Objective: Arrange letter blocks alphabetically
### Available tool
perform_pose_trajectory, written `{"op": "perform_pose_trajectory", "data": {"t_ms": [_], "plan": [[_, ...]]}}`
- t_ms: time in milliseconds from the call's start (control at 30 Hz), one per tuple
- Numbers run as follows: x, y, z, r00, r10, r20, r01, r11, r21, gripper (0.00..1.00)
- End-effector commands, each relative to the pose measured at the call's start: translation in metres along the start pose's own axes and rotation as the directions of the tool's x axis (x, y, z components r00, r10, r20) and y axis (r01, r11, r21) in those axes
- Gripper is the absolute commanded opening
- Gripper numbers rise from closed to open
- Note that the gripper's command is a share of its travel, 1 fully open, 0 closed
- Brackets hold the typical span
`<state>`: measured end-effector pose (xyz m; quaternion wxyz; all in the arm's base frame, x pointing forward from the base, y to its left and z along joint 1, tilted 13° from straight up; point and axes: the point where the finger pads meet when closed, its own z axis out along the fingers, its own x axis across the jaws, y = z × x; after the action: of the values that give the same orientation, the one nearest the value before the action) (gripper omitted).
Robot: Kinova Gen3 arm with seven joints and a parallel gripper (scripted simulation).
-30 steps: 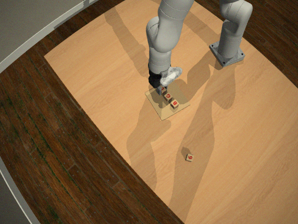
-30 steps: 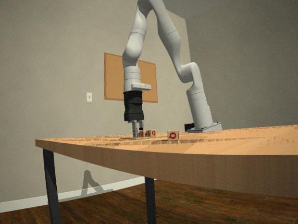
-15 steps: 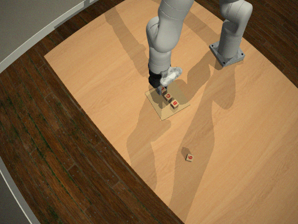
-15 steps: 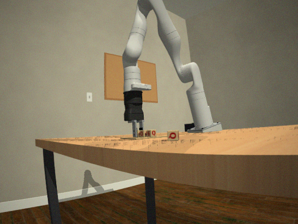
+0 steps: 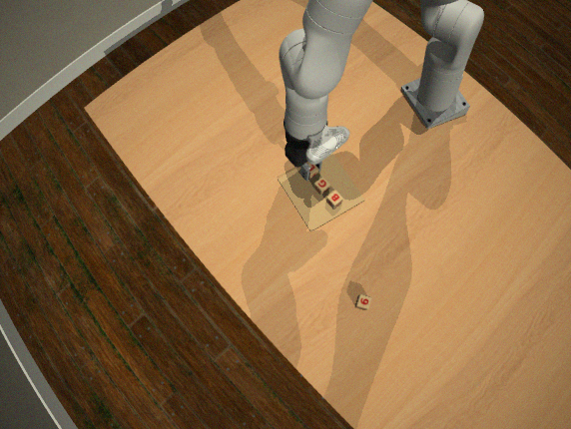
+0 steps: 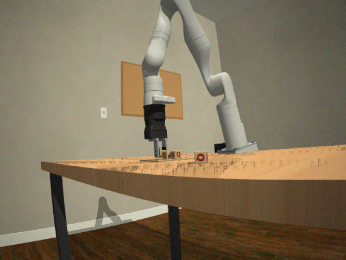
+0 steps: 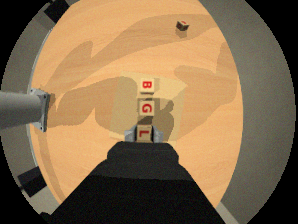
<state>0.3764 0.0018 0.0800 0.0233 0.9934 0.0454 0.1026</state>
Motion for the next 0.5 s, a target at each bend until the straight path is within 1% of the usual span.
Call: {"op": "perform_pose_trajectory", "data": {"t_ms": [0, 133, 333, 400, 467], "plan": [[0.003, -0.002, -0.008, 1.000, -0.003, -0.009, 0.003, 1.000, 0.002, 0.49], [0.003, -0.002, -0.023, 1.000, -0.003, -0.009, 0.003, 1.000, 0.002, 0.49], [0.002, -0.002, -0.052, 1.000, -0.003, -0.009, 0.003, 1.000, 0.002, 0.49], [0.002, -0.002, -0.052, 1.000, -0.003, -0.009, 0.003, 1.000, 0.002, 0.49], [0.002, -0.002, -0.061, 1.000, -0.003, -0.009, 0.003, 1.000, 0.002, 0.49]]}}
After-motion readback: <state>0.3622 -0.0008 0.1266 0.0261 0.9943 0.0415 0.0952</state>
